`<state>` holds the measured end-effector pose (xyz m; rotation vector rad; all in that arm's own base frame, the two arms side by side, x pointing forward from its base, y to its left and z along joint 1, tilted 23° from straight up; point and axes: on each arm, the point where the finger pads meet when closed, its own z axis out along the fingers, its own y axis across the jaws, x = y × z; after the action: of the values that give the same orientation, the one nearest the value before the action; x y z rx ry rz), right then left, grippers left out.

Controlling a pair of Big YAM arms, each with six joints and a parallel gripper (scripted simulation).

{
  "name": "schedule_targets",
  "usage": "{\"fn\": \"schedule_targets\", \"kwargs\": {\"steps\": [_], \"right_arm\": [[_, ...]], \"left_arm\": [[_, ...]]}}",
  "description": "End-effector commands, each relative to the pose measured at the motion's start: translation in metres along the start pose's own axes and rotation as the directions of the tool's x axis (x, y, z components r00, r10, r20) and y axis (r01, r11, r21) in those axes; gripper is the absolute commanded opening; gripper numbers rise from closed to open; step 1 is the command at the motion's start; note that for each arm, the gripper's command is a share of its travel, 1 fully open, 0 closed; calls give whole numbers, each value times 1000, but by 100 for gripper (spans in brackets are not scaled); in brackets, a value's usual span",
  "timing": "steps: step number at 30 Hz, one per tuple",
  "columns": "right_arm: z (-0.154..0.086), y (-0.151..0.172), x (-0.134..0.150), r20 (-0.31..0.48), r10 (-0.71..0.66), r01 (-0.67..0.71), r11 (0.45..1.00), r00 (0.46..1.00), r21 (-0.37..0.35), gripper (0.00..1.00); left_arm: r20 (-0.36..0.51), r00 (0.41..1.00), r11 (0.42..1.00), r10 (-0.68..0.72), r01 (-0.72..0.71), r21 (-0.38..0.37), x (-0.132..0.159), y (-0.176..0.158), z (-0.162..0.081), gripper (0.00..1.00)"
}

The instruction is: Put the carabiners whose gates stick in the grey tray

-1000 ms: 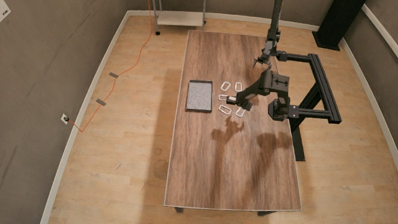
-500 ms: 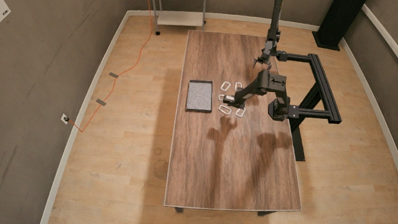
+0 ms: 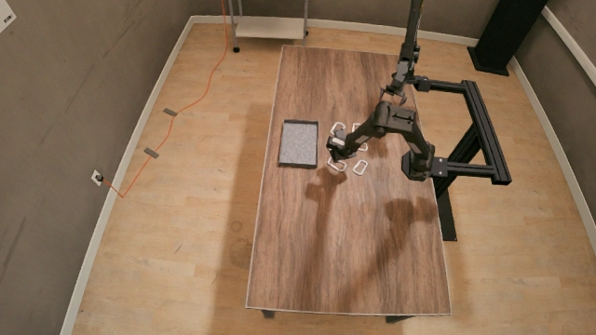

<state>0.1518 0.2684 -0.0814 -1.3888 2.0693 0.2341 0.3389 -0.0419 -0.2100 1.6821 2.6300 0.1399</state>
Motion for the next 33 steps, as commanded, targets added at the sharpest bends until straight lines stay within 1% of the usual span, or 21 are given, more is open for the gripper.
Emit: {"fn": "schedule_targets", "kwargs": {"steps": [1,5,7,11,13,15,17,20,22,24,25,29,30,33], "right_arm": [[4,1,-16,39,11,-11,1000,999,2,100],[4,1,-16,39,11,-11,1000,999,2,100],[4,1,-16,39,11,-11,1000,999,2,100],[4,1,-16,39,11,-11,1000,999,2,100],[4,1,-16,39,11,-11,1000,999,2,100],[4,1,-16,39,11,-11,1000,999,2,100],[4,1,-16,39,11,-11,1000,999,2,100],[4,1,-16,39,11,-11,1000,999,2,100],[4,1,-16,39,11,-11,1000,999,2,100],[4,1,-16,39,11,-11,1000,999,2,100],[4,1,-16,39,11,-11,1000,999,2,100],[4,1,-16,39,11,-11,1000,999,2,100],[4,1,-16,39,11,-11,1000,999,2,100],[4,1,-16,39,11,-11,1000,999,2,100]], "left_arm": [[-34,974,974,-226,225,-29,-14,5,10,83],[-84,922,925,-378,373,-71,-10,7,18,83],[-84,922,925,-378,373,-71,-10,7,18,83],[-123,844,852,-522,508,-127,-6,7,25,83],[-145,791,802,-594,571,-173,-3,8,30,83],[-160,751,766,-640,607,-214,0,8,33,83],[-169,730,746,-662,621,-240,2,8,35,83],[-183,719,737,-671,620,-269,5,8,37,83],[-192,729,749,-657,603,-273,6,9,37,83],[-192,729,749,-657,603,-273,6,9,37,83],[-179,735,751,-654,600,-276,2,14,32,83],[-173,739,752,-651,599,-275,1,15,33,83],[-188,728,747,-659,606,-273,8,14,41,83],[-179,729,745,-661,608,-275,6,18,46,83]]}}
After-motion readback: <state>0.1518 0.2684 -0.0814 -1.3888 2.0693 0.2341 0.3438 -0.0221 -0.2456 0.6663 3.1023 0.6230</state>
